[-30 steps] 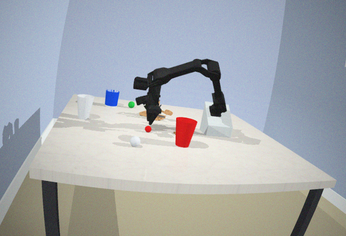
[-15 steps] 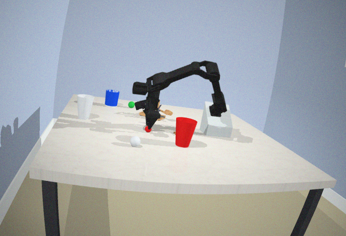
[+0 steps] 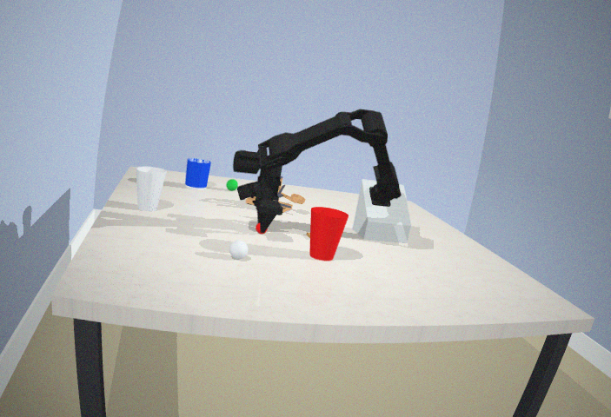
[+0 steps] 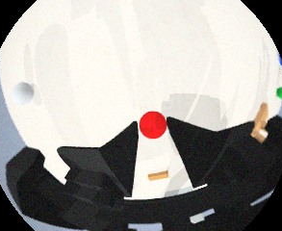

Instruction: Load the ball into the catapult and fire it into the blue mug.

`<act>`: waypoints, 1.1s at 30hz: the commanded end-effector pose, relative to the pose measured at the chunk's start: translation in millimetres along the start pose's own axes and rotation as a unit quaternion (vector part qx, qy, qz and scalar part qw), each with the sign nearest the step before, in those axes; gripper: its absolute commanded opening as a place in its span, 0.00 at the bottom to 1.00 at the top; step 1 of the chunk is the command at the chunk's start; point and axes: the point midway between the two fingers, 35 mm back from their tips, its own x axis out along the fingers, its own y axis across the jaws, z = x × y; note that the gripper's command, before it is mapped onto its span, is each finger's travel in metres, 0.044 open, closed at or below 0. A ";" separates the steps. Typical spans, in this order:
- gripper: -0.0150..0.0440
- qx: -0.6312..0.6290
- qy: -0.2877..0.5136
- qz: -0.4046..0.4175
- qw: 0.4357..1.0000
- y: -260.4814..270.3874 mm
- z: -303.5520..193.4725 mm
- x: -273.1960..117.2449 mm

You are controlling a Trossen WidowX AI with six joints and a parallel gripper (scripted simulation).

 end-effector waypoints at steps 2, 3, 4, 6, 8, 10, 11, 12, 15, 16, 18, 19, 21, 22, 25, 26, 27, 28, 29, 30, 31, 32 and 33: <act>0.45 0.002 0.000 0.001 1.000 0.0 -0.2 0.6; 0.44 0.002 0.000 0.001 1.000 0.0 -0.2 0.6; 0.43 0.002 0.000 0.001 1.000 0.0 -0.2 0.6; 0.37 0.002 0.000 0.001 1.000 0.0 -0.2 0.6; 0.28 0.002 0.000 0.001 1.000 -0.1 0.6 -4.0; 0.25 0.002 0.000 -0.001 1.000 -0.4 2.3 -17.0; 0.25 0.002 0.000 -0.001 1.000 -0.6 3.0 -24.3; 0.25 0.002 0.000 -0.002 1.000 -0.6 3.5 -31.6; 0.25 0.002 0.000 -0.003 1.000 -0.5 4.1 -53.9; 0.25 0.002 0.000 -0.003 1.000 -0.4 3.9 -61.4; 0.25 0.002 0.000 -0.003 1.000 0.1 3.1 -76.5; 0.25 0.002 0.000 -0.003 1.000 0.4 2.4 -84.1; 0.25 0.002 0.000 -0.003 1.000 1.3 0.5 -99.2; 0.25 0.002 0.000 -0.003 1.000 1.9 -0.7 -106.8; 0.25 0.002 0.000 -0.002 1.000 3.4 -4.0 -124.0; 0.25 0.002 0.000 -0.001 1.000 3.5 -4.3 -125.2; 0.25 0.002 0.000 -0.001 1.000 3.5 -4.3 -125.2; 0.25 0.002 0.000 -0.001 1.000 3.5 -4.3 -125.2; 0.25 0.002 0.000 -0.001 1.000 3.5 -4.3 -125.2; 0.25 0.004 0.001 -0.002 1.000 2.0 -4.3 -125.1; 0.25 0.008 0.002 -0.003 1.000 -2.7 -4.3 -124.9; 0.25 0.016 0.005 -0.006 1.000 -10.5 -4.4 -124.5; 0.25 0.025 0.008 -0.008 1.000 -19.7 -4.8 -124.0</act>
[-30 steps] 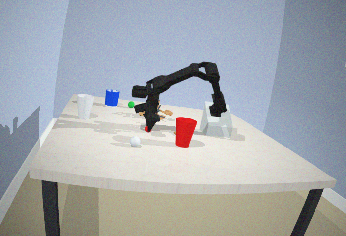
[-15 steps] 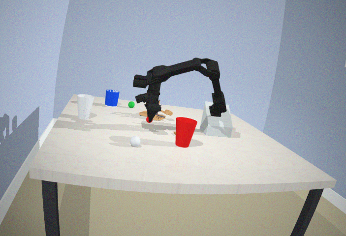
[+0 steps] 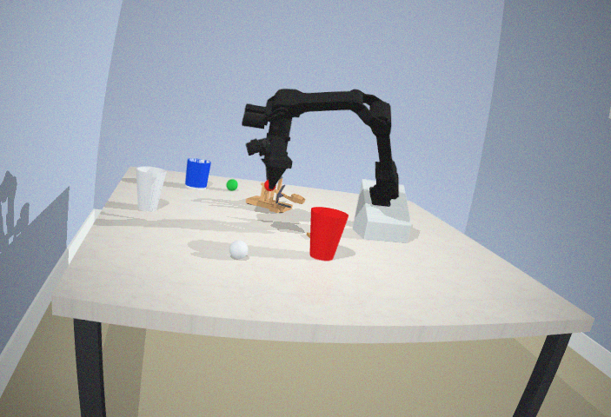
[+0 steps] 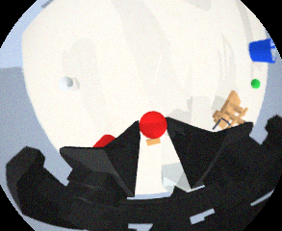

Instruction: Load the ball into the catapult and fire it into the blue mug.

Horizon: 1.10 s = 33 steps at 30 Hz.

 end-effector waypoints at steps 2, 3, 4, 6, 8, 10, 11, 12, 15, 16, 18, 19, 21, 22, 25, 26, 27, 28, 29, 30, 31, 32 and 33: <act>0.25 0.036 0.012 -0.011 0.999 -37.9 -1.5 -1.1; 0.25 0.045 0.015 -0.013 0.999 -47.0 -2.4 -0.6; 0.25 0.053 0.019 -0.015 0.998 -56.1 -3.6 -0.1; 0.25 0.071 0.026 -0.017 0.997 -73.9 -6.7 0.9; 0.25 0.088 0.034 -0.019 0.995 -91.3 -10.6 1.9; 0.25 0.105 0.042 -0.021 0.993 -108.3 -15.4 3.1; 0.25 0.113 0.046 -0.021 0.992 -116.7 -18.1 3.7; 0.25 0.121 0.050 -0.021 0.991 -124.9 -21.0 4.4; 0.25 0.146 0.063 -0.020 0.987 -148.8 -30.8 6.5; 0.25 0.154 0.067 -0.019 0.986 -156.4 -34.5 7.3; 0.25 0.168 0.077 -0.018 0.983 -171.2 -43.9 9.6; 0.25 0.175 0.083 -0.017 0.981 -178.3 -48.8 10.8; 0.25 0.189 0.093 -0.014 0.977 -191.9 -59.2 13.2; 0.25 0.196 0.099 -0.013 0.976 -198.4 -64.5 14.5; 0.25 0.216 0.114 -0.005 0.970 -216.9 -80.7 18.2; 0.25 0.223 0.118 -0.002 0.968 -222.8 -86.1 19.4; 0.25 0.230 0.123 0.001 0.965 -228.6 -91.4 20.6; 0.25 0.237 0.127 0.005 0.963 -234.2 -96.8 21.8; 0.25 0.244 0.131 0.009 0.961 -239.6 -102.3 23.0; 0.25 0.251 0.135 0.013 0.959 -244.9 -107.9 24.4; 0.25 0.257 0.140 0.017 0.956 -249.9 -113.6 25.8; 0.25 0.263 0.144 0.022 0.954 -254.7 -119.3 27.2; 0.25 0.269 0.148 0.026 0.951 -259.3 -125.2 28.7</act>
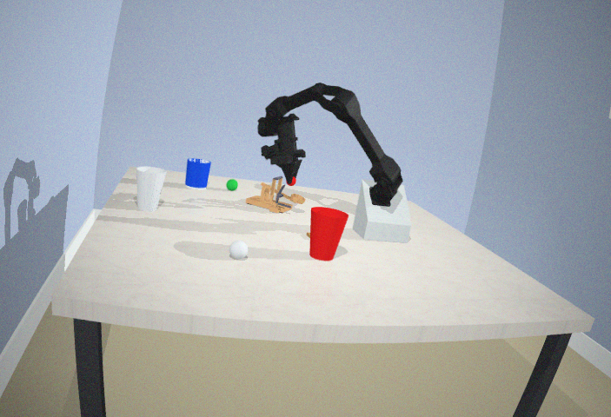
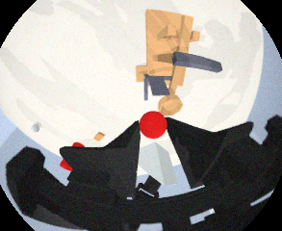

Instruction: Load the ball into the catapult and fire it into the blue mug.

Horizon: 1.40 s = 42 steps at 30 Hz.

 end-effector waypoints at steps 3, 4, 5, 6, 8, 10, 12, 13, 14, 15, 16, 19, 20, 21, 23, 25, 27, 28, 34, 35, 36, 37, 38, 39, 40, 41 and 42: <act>0.25 0.037 0.037 0.027 0.998 -42.7 -16.6 16.5; 0.25 0.039 0.039 0.029 0.998 -45.8 -17.0 17.4; 0.25 0.040 0.040 0.030 0.998 -47.7 -17.3 17.9; 0.25 0.041 0.040 0.030 0.998 -48.3 -17.4 18.1; 0.25 0.041 0.040 0.030 0.998 -48.2 -17.0 19.3; 0.25 0.041 0.040 0.030 0.998 -47.8 -15.2 24.7; 0.25 0.040 0.041 0.030 0.998 -47.2 -13.2 31.3; 0.25 0.040 0.041 0.030 0.998 -47.1 -12.9 32.5; 0.25 0.040 0.041 0.030 0.998 -47.1 -12.9 32.5; 0.25 0.040 0.041 0.030 0.998 -47.1 -13.0 32.5; 0.25 0.040 0.041 0.030 0.998 -47.1 -12.9 32.7; 0.25 0.040 0.041 0.030 0.998 -47.0 -12.3 34.8; 0.25 0.040 0.041 0.030 0.998 -47.0 -12.0 35.9; 0.25 0.040 0.041 0.030 0.998 -46.9 -11.7 37.2; 0.25 0.040 0.041 0.030 0.998 -46.8 -11.0 40.2; 0.25 0.040 0.041 0.030 0.998 -46.7 -10.3 43.3; 0.25 0.040 0.041 0.031 0.998 -46.6 -9.7 46.2; 0.25 0.040 0.041 0.031 0.998 -46.6 -9.6 47.0; 0.25 0.037 0.039 0.028 0.998 -47.2 -9.5 41.4; 0.30 0.037 0.039 0.028 0.998 -47.2 -9.5 41.4; 0.34 0.037 0.039 0.028 0.998 -47.2 -9.5 41.4; 0.39 0.037 0.039 0.028 0.998 -47.2 -9.5 41.4; 0.43 0.037 0.039 0.028 0.998 -47.2 -9.5 41.4; 0.48 0.037 0.039 0.028 0.998 -47.2 -9.5 41.4; 0.52 0.037 0.039 0.028 0.998 -47.2 -9.5 41.4; 0.57 0.037 0.039 0.028 0.998 -47.2 -9.5 41.4; 0.61 0.037 0.039 0.028 0.998 -47.2 -9.5 41.4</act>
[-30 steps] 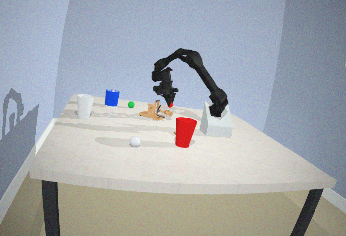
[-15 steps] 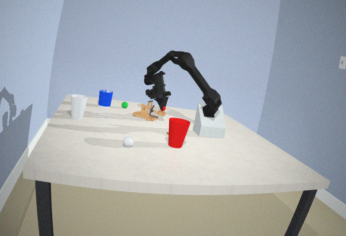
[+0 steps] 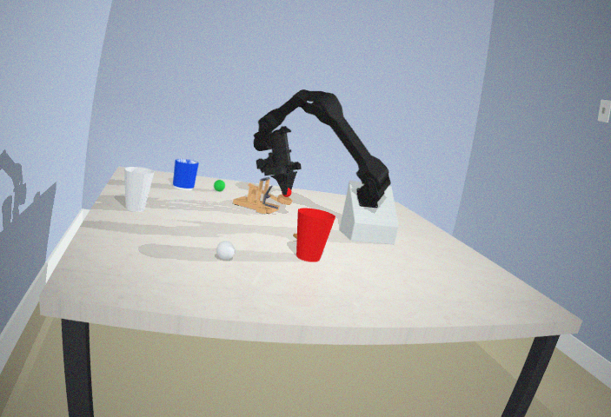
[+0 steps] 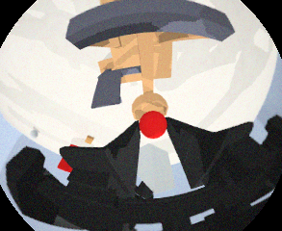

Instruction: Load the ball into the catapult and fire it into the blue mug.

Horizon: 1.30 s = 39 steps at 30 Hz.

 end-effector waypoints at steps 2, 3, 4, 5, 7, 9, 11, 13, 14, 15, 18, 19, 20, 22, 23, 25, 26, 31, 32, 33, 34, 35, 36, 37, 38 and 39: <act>0.70 0.000 -0.001 -0.001 1.000 0.0 -0.7 -3.5; 0.74 0.001 -0.004 -0.001 1.000 0.0 -2.7 -12.4; 0.79 0.004 -0.009 -0.002 1.000 0.0 -6.7 -27.0; 0.83 0.007 -0.014 -0.003 1.000 -0.2 -12.8 -45.0; 0.92 0.014 -0.026 -0.005 1.000 -0.7 -28.3 -80.2; 1.00 0.018 -0.032 -0.006 0.999 -1.0 -39.5 -100.1; 1.00 0.019 -0.033 -0.006 0.999 -1.1 -42.3 -104.6; 1.00 0.017 -0.036 -0.004 0.999 -1.8 -30.6 -89.6; 1.00 0.018 -0.044 -0.007 0.999 -3.1 -26.2 -91.0; 1.00 0.018 -0.057 -0.011 0.998 -5.4 -18.9 -93.5; 1.00 0.019 -0.106 -0.026 0.994 -13.0 7.8 -103.8; 1.00 0.019 -0.123 -0.031 0.992 -15.3 16.5 -107.7; 1.00 0.019 -0.139 -0.035 0.990 -17.4 25.3 -111.8; 1.00 0.018 -0.172 -0.042 0.984 -21.2 42.4 -120.7; 1.00 0.018 -0.188 -0.046 0.981 -23.0 51.0 -125.4; 1.00 0.016 -0.221 -0.052 0.974 -26.0 67.8 -135.5; 1.00 0.015 -0.237 -0.055 0.970 -27.3 76.1 -140.9; 1.00 0.008 -0.318 -0.065 0.946 -31.2 115.1 -170.4; 1.00 0.006 -0.333 -0.067 0.940 -31.5 122.4 -176.7; 1.00 0.004 -0.349 -0.068 0.935 -31.6 129.6 -183.3; 1.00 0.001 -0.365 -0.069 0.929 -31.5 136.6 -189.9; 1.00 -0.002 -0.380 -0.070 0.922 -31.2 143.4 -196.7; 1.00 -0.005 -0.395 -0.071 0.916 -30.8 149.9 -203.6; 1.00 -0.008 -0.410 -0.071 0.909 -30.2 156.3 -210.6; 1.00 -0.011 -0.425 -0.071 0.902 -29.4 162.4 -217.7; 1.00 -0.014 -0.440 -0.071 0.895 -28.4 168.3 -224.9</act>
